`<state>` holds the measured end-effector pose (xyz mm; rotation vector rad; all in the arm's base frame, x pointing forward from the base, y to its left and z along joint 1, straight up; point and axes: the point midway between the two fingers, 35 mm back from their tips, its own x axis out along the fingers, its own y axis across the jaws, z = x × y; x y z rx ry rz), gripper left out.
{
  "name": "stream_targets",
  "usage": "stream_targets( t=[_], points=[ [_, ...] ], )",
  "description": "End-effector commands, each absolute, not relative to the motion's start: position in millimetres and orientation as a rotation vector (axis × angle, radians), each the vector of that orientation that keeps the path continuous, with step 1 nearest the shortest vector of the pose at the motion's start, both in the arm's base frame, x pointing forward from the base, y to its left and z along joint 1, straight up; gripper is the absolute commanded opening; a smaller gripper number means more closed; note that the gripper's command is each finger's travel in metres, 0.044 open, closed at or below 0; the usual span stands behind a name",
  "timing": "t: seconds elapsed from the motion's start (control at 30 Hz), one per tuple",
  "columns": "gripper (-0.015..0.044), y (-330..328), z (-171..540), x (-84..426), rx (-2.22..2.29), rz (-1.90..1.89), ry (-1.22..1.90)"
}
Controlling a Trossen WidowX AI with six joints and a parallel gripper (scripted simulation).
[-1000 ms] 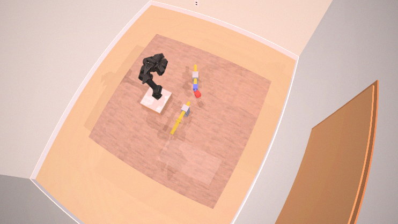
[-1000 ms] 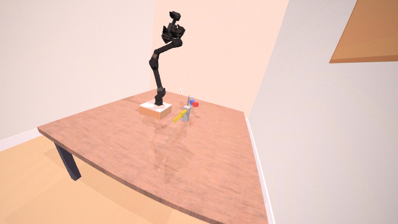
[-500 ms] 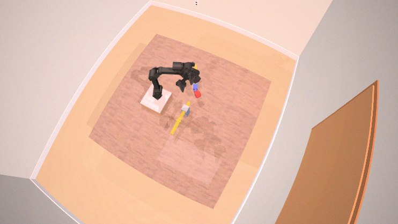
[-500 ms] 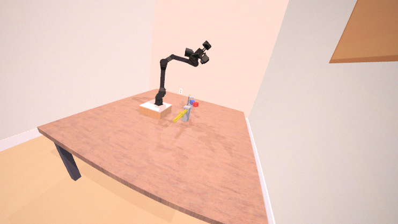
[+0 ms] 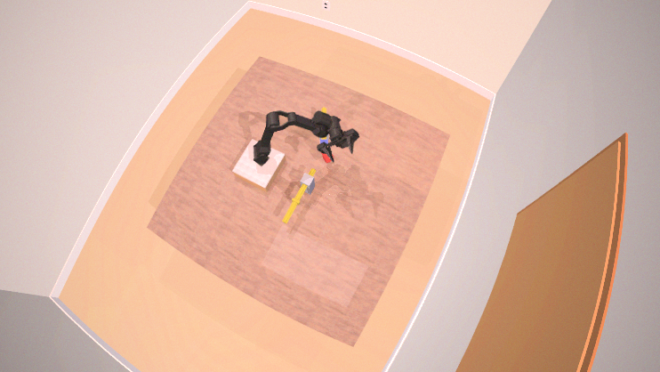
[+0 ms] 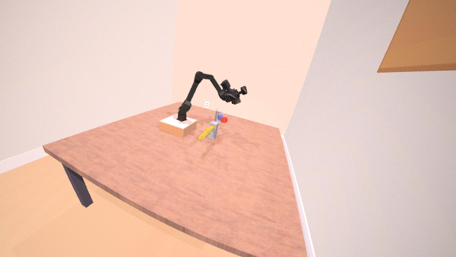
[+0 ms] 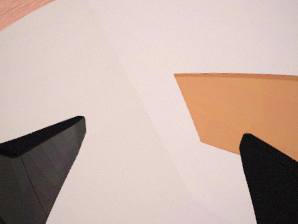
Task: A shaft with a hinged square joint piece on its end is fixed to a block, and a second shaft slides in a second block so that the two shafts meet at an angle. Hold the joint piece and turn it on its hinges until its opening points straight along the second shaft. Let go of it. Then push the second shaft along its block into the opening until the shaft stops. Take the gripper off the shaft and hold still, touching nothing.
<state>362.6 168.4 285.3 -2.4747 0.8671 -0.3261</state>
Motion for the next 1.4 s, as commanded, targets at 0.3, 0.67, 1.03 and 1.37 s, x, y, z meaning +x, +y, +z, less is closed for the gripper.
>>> stream_targets(
  t=[0.3,0.67,1.03,1.37],
  points=[
    [0.0440,193,145,327,-2.681,-0.148,0.873],
    [0.0440,206,153,347,-2.943,-0.066,0.859],
    [0.0440,222,160,376,-3.326,0.091,0.805],
    [0.0440,234,162,400,-3.665,0.278,0.704]
  ],
)
